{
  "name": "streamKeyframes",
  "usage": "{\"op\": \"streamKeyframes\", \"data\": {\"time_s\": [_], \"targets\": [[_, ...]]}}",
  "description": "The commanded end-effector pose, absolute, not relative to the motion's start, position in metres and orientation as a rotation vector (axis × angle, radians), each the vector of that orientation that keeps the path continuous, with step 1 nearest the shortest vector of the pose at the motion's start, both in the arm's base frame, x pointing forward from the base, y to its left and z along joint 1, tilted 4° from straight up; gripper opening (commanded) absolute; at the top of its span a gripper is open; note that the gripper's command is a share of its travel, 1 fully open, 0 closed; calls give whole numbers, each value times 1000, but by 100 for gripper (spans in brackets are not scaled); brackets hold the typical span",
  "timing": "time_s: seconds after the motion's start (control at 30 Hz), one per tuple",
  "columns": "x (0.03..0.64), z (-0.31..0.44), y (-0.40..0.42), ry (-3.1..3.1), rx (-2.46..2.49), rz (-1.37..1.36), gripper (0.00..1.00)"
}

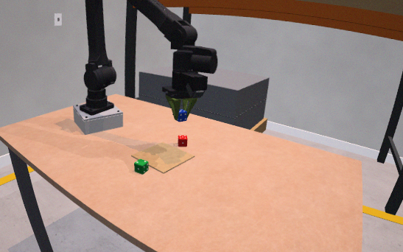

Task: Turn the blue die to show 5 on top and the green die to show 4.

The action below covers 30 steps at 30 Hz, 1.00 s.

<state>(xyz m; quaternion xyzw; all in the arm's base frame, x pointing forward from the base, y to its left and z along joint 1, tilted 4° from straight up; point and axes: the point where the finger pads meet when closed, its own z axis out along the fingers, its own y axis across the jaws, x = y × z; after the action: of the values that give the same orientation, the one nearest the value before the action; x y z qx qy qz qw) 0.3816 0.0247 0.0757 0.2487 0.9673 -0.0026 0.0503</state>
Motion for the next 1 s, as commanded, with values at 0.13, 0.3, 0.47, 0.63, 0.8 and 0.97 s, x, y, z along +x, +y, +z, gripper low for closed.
{"op": "streamKeyframes", "data": {"time_s": [0.13, 0.3, 0.47, 0.63, 0.8, 0.97], "targets": [[414, 91, -6, 3007, 393, -10, 26], [430, 94, -47, 3025, 185, -27, 26], [420, 84, -40, 3056, 134, -25, 26], [417, 82, -40, 3062, 134, -29, 26], [417, 82, -41, 3060, 140, -29, 26], [415, 72, -41, 3059, 141, -29, 26]]}}
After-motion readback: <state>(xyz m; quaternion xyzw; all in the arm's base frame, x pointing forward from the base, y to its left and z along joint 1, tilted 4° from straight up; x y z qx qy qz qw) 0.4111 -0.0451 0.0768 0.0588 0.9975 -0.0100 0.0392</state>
